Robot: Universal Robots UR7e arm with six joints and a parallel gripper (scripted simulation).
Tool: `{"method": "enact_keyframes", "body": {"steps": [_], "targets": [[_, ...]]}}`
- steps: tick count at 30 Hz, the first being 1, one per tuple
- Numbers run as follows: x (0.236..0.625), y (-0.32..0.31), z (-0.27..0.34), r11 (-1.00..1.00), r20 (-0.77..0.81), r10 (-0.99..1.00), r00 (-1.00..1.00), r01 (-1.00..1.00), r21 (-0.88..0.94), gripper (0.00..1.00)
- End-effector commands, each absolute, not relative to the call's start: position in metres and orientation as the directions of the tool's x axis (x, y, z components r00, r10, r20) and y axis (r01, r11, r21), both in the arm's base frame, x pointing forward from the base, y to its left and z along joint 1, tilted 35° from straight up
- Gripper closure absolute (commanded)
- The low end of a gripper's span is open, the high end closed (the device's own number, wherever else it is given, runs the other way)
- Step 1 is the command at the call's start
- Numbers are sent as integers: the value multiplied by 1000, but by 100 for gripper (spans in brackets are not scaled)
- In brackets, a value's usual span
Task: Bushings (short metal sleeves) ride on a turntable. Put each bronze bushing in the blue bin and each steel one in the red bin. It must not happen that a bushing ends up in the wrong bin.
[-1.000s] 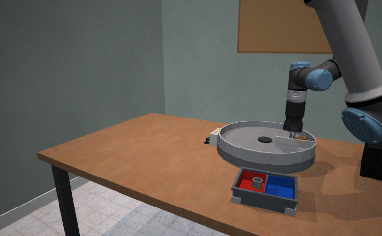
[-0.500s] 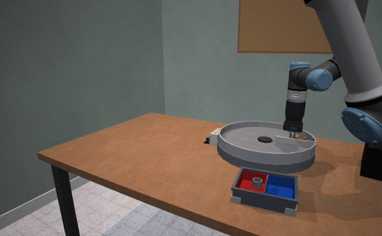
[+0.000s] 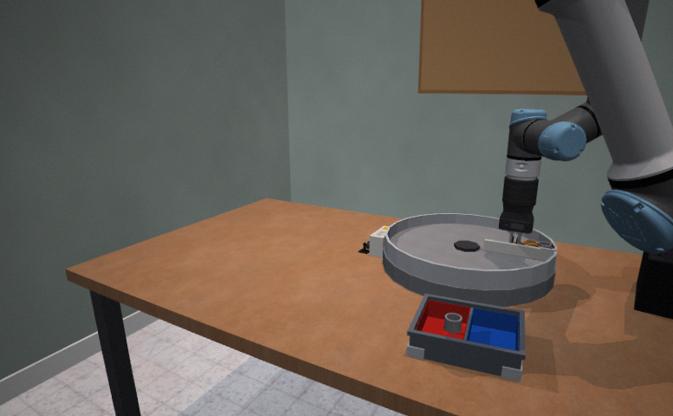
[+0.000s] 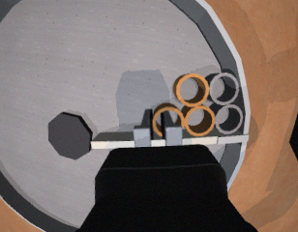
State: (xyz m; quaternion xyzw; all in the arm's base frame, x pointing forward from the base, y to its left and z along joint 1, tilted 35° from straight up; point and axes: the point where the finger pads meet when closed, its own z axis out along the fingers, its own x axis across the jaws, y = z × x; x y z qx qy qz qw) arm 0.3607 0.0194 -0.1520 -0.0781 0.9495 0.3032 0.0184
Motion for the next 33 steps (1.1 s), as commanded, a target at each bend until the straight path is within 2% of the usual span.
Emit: {"method": "enact_keyframes", "body": {"steps": [1,33], "targets": [[361,19,-152,804,-83,-137,-987,-160,572,100],[361,17,-149,804,-82,-137,-987,-159,572,100]]}}
